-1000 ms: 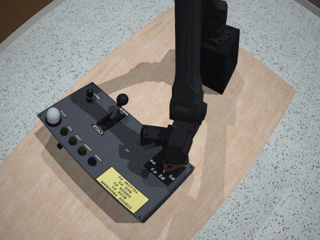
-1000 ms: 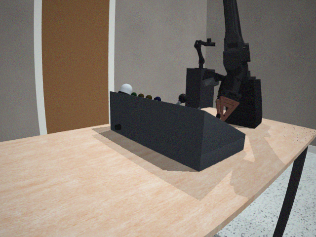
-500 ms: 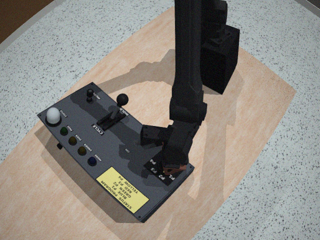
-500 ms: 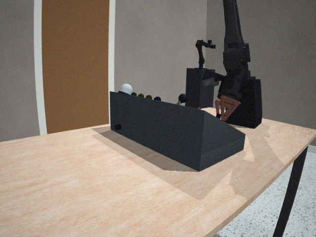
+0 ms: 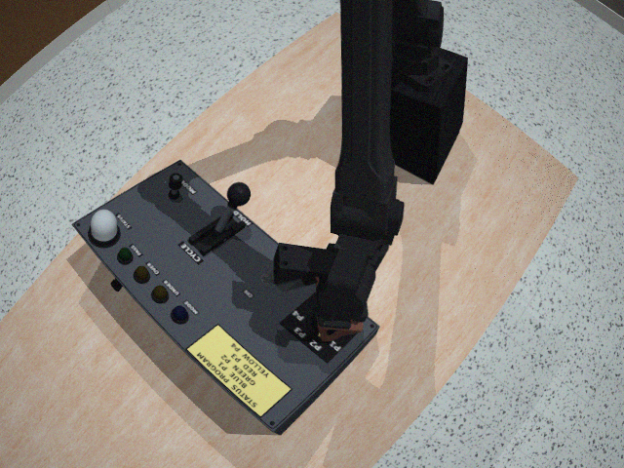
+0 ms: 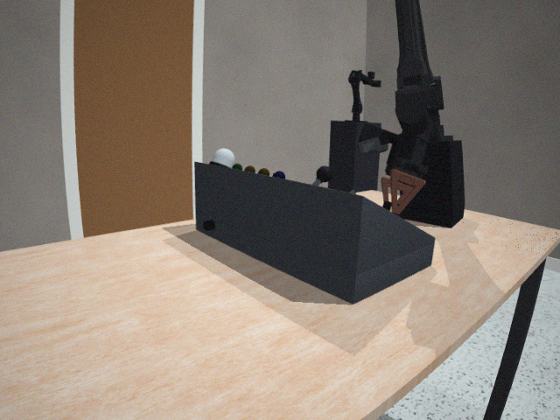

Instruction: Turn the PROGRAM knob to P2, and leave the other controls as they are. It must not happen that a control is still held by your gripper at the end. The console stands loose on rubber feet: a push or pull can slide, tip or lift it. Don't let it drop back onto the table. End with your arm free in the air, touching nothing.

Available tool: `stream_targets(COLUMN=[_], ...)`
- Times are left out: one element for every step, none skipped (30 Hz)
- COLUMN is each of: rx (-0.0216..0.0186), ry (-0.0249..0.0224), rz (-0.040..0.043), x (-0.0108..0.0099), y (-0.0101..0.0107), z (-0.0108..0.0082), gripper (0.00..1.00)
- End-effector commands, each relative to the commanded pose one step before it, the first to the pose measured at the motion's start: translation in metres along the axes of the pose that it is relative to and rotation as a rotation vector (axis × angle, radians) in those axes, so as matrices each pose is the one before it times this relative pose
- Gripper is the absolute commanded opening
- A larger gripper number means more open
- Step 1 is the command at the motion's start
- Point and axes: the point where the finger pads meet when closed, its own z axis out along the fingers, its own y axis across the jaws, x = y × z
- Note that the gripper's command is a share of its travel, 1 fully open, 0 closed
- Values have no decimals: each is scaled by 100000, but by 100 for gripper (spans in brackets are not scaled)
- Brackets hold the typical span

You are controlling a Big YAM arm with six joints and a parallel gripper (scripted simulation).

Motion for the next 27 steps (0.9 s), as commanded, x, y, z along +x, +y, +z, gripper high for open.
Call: stream_targets(rx=[-2357, 0, 0, -664, 606, 53, 44, 5, 6, 6, 7, 7, 7, 7, 7, 7, 6, -84, 0, 0, -4111, 1947, 1685, 440, -735, -659, -235], ry=[-630, 0, 0, -108, 145, -112, -88, 10, 12, 13, 14, 14, 15, 15, 15, 15, 15, -14, 0, 0, -1234, 617, 511, 136, -197, -172, -56], rz=[1064, 0, 0, -363, -197, 2, 3, 4, 4, 5, 5, 5, 6, 6, 6, 6, 5, 39, 0, 0, 1576, -732, -639, -164, 289, 260, 95], x=[-345, 0, 0, 101, 137, -18, -15, 2, 1, 1, 1, 1, 1, 0, 0, -1, -1, -23, 0, 0, -991, 449, 386, 99, -171, -152, -55], y=[1037, 0, 0, 413, -373, -12, -11, -5, -5, -6, -5, -6, -6, -4, -4, -4, -3, 53, 0, 0, 2541, -1192, -1032, -268, 449, 403, 146], z=[-1271, 0, 0, -321, -329, -427, -520, -607, -687, -757, -816, -861, -892, -908, -910, -897, -869, -838, 0, 0, -1345, -492, -415, -477, -557, -455, -296], gripper=[70, 70, 70, 70, 70, 70, 70, 70, 70, 70, 70, 70, 70, 70, 70, 70, 70, 70, 70, 70, 70, 70, 70, 70, 70, 70, 70])
